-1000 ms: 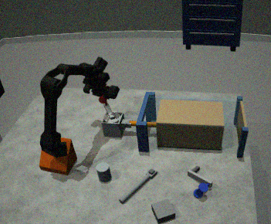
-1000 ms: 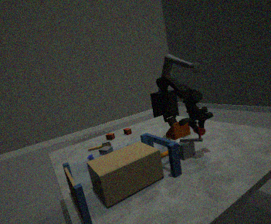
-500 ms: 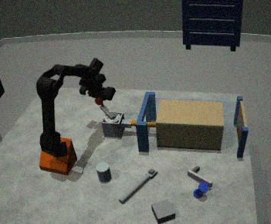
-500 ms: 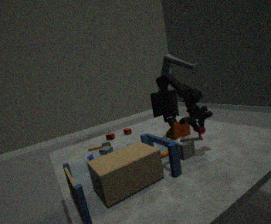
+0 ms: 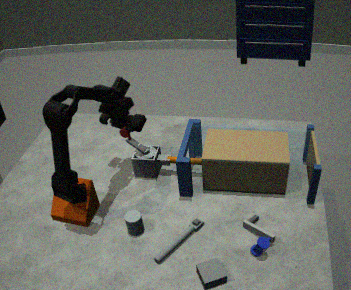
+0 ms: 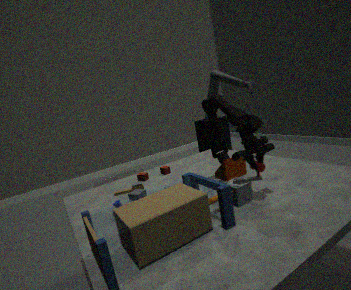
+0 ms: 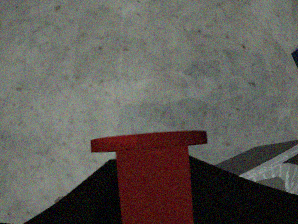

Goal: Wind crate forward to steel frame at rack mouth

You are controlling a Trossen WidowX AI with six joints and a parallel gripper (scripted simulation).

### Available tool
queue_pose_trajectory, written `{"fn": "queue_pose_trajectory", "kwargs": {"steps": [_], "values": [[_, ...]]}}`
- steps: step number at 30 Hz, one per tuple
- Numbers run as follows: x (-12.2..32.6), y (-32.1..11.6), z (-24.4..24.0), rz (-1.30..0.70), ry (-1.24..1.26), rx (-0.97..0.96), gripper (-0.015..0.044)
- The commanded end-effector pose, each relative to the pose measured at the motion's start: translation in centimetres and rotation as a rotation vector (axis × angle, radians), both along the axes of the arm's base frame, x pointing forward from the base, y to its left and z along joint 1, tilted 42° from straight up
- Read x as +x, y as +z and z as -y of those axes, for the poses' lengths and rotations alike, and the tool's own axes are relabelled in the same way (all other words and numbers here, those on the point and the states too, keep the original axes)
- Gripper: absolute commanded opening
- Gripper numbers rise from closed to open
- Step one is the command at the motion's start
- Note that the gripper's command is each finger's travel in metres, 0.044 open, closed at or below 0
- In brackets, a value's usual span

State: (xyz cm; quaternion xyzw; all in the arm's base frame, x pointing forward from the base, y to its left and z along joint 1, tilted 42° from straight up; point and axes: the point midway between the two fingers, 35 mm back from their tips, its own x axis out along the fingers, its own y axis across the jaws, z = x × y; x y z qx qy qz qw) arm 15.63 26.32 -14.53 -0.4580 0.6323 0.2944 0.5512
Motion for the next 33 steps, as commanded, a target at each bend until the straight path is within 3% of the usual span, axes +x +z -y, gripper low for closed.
{"fn": "queue_pose_trajectory", "kwargs": {"steps": [1,33], "values": [[-1.0,0.4,1.1,-0.02,-0.001,-0.025,0.0],[-2.6,2.8,3.6,-0.021,-0.001,-0.028,0.0]]}}
